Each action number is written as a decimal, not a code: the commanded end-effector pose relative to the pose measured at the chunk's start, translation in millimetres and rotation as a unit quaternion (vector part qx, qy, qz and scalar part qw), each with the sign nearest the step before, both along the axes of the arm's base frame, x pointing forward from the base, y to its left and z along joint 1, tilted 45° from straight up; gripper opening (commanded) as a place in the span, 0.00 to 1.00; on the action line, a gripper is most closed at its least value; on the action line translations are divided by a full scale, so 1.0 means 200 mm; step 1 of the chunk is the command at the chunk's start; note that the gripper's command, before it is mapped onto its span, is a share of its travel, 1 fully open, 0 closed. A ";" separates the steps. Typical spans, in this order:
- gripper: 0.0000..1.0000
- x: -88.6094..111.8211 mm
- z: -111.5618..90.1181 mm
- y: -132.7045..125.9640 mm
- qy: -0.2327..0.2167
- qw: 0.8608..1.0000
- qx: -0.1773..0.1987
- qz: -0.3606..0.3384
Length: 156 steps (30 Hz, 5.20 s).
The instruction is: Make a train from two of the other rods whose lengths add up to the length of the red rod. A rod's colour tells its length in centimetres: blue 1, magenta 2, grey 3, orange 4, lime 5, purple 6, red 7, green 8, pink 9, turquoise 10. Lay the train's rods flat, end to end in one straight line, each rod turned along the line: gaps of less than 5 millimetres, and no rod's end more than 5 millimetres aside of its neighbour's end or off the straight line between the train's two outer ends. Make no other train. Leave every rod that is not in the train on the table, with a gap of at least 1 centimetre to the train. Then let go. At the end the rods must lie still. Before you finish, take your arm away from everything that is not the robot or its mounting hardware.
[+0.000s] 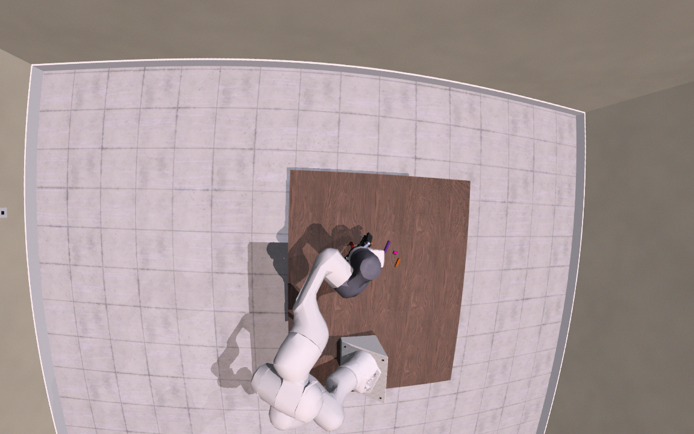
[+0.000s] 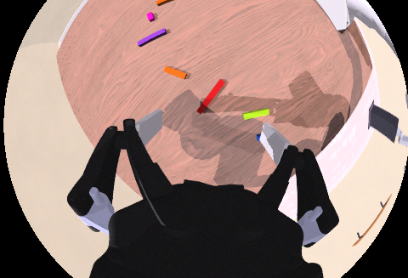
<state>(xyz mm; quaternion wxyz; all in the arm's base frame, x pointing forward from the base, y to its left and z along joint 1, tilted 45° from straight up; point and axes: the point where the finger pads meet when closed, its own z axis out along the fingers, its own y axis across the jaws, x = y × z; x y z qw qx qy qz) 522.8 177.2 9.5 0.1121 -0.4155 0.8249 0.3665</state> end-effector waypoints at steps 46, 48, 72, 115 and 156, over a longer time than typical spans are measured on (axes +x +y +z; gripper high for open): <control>0.15 -0.25 0.41 0.22 -0.107 0.988 0.015 0.109; 0.15 -0.25 0.41 0.22 -0.107 0.988 0.015 0.109; 0.15 -0.26 0.36 0.27 -0.107 0.988 0.017 0.108; 0.15 -0.28 0.23 0.40 -0.107 0.988 0.017 0.108; 0.15 -0.28 0.23 0.40 -0.107 0.988 0.017 0.108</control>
